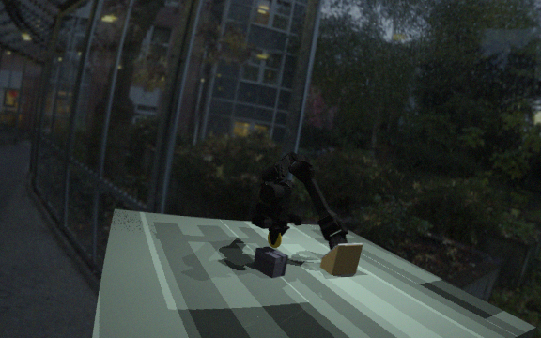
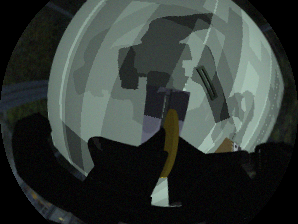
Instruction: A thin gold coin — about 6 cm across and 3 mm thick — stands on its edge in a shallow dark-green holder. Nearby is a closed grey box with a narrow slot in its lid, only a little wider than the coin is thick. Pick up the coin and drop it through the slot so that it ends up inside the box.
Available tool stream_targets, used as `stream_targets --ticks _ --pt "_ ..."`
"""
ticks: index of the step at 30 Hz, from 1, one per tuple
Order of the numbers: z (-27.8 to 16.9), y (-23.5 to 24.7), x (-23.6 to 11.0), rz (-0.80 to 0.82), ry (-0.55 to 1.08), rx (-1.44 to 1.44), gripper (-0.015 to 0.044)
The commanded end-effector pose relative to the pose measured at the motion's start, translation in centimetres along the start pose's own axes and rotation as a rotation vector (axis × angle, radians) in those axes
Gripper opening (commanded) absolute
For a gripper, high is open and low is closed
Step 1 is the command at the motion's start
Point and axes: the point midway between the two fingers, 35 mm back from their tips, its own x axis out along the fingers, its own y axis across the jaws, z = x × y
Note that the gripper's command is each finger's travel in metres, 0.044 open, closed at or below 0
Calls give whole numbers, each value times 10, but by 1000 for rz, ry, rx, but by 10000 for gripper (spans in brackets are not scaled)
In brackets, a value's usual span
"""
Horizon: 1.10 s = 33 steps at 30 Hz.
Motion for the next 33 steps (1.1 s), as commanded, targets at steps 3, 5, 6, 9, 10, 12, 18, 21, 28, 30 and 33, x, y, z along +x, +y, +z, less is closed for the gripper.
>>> stream_targets --ticks 3,5,6,9,10,12,18,21,28,30,33 --pt "0 0 4 0 -2 -10 0" --pt "0 0 5 0 -2 -11 0" --pt "0 0 5 0 -2 -12 0" --pt "0 0 7 0 -2 -12 0" --pt "0 0 7 0 -2 -12 0" --pt "0 0 8 0 -2 -11 0" --pt "1 0 12 0 -3 -10 0" --pt "1 0 13 0 -3 -10 0" --pt "0 0 15 0 2 -4 26" --pt "0 0 15 0 2 -4 79" --pt "0 0 15 0 2 -4 157"
